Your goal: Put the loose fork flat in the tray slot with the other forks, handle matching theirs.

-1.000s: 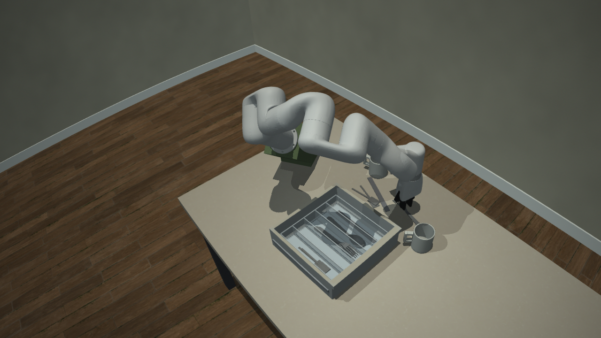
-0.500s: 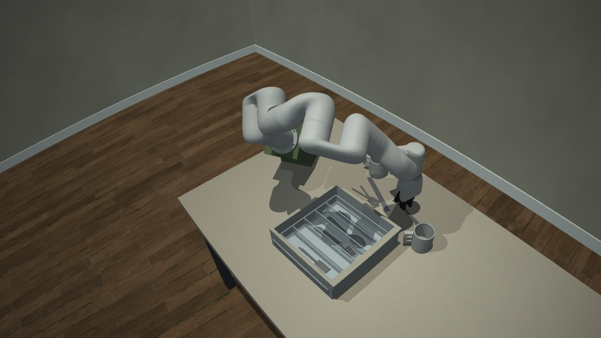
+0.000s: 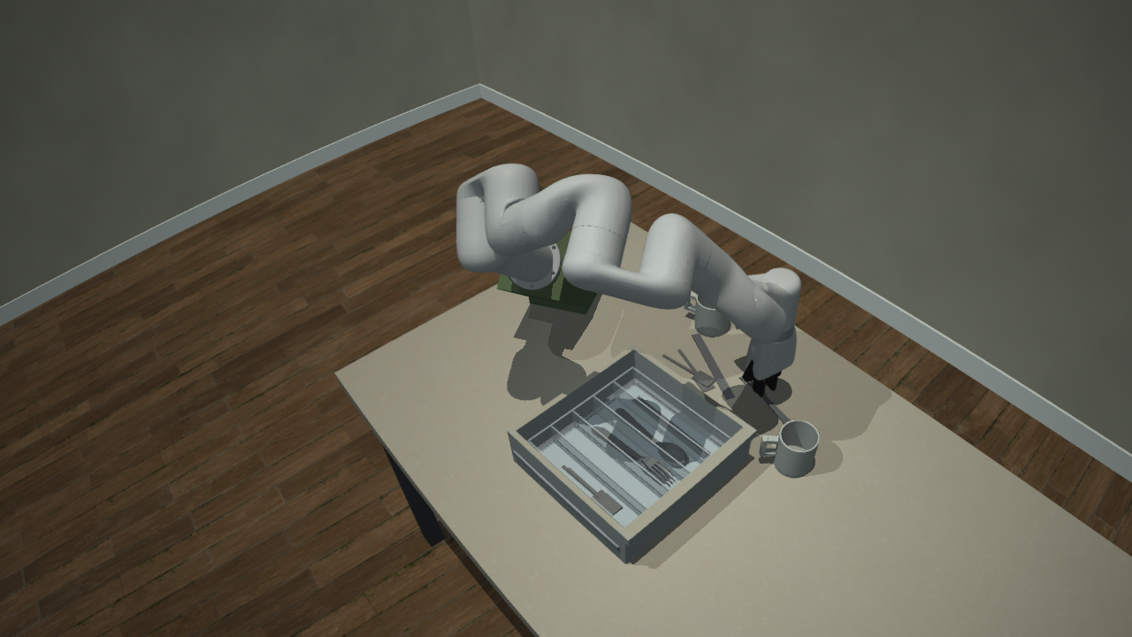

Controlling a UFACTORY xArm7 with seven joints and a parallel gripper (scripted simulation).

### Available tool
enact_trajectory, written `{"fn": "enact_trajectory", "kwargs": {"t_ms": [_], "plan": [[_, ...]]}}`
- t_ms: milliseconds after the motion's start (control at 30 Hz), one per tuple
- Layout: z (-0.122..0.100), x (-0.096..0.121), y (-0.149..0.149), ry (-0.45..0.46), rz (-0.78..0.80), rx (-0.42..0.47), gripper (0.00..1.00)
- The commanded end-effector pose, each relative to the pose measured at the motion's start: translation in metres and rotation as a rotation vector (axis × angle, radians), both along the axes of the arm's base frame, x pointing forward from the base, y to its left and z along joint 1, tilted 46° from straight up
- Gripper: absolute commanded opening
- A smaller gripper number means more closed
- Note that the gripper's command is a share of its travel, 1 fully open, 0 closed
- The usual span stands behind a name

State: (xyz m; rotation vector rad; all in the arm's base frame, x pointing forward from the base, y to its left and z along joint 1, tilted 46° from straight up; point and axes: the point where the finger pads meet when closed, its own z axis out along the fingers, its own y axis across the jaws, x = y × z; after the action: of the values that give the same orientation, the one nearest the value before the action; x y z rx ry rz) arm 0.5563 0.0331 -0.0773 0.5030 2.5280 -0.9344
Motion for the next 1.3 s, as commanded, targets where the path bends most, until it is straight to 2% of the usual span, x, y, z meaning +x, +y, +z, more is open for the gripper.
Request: {"fn": "enact_trajectory", "kwargs": {"t_ms": [0,1267], "plan": [[0.0004,0.0016,0.0034,-0.002,0.003,0.003,0.28],[-0.0064,0.0042,-0.0030,-0.002,0.003,0.003,0.28]]}}
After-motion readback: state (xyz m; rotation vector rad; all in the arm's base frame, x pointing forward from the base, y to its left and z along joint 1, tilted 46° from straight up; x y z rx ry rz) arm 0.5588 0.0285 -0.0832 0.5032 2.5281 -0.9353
